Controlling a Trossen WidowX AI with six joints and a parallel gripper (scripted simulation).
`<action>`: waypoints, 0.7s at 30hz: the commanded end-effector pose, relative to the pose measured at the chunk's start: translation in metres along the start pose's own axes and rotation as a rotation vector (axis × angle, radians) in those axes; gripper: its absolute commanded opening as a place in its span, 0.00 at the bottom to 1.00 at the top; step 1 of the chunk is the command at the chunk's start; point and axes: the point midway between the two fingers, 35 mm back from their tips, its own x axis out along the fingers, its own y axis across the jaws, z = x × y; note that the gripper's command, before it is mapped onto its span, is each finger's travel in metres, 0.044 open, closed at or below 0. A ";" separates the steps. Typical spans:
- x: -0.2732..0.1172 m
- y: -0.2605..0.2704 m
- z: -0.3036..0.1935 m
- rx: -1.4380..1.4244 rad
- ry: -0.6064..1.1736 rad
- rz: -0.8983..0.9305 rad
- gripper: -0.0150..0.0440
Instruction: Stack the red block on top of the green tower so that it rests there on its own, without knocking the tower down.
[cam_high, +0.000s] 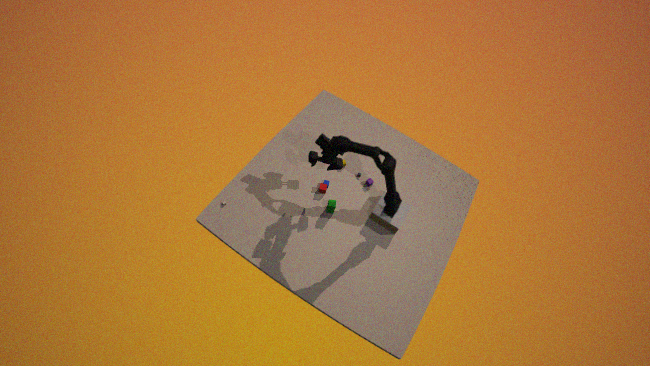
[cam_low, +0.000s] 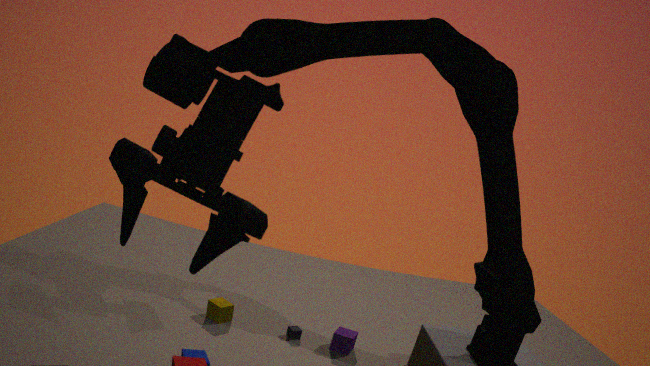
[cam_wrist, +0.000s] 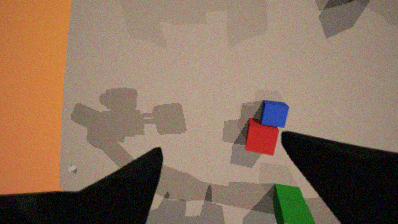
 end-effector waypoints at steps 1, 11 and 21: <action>0.022 -0.016 -0.034 0.127 0.025 -0.185 1.00; 0.031 -0.032 -0.052 0.198 0.018 -0.303 1.00; 0.071 -0.047 -0.051 0.198 0.018 -0.303 1.00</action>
